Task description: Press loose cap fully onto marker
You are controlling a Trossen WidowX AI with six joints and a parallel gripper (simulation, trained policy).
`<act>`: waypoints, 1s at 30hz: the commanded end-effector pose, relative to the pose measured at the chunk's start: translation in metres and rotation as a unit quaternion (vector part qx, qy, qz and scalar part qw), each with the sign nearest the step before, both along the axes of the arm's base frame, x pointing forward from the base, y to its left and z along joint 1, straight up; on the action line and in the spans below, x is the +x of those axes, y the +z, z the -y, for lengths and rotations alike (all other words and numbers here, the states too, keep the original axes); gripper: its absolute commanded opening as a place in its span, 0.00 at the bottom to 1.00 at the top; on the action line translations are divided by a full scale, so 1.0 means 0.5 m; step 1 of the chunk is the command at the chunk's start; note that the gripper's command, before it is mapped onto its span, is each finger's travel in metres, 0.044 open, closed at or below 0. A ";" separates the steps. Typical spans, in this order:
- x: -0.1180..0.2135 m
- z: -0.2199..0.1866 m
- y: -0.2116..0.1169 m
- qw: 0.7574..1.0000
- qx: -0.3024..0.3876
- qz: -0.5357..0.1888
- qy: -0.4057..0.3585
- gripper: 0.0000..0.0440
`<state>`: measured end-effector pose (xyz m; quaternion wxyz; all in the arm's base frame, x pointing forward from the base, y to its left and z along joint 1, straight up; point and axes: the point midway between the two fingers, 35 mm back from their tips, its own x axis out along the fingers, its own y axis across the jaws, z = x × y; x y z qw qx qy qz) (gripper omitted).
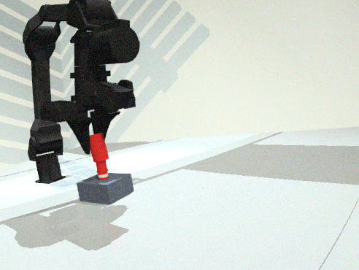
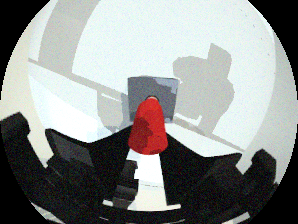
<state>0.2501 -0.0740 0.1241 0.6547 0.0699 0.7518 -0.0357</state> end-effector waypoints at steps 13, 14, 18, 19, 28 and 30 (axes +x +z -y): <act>-0.008 -0.001 -0.070 1.000 0.007 -0.004 0.023 0.08; -0.014 -0.003 -0.072 1.000 0.010 -0.009 0.023 0.10; -0.031 -0.011 -0.078 0.999 0.019 -0.023 0.024 0.15; -0.032 -0.011 -0.078 0.999 0.020 -0.024 0.024 0.16; -0.076 -0.028 -0.076 0.998 0.040 -0.049 0.028 0.29; -0.081 -0.029 -0.071 0.997 0.042 -0.049 0.028 0.39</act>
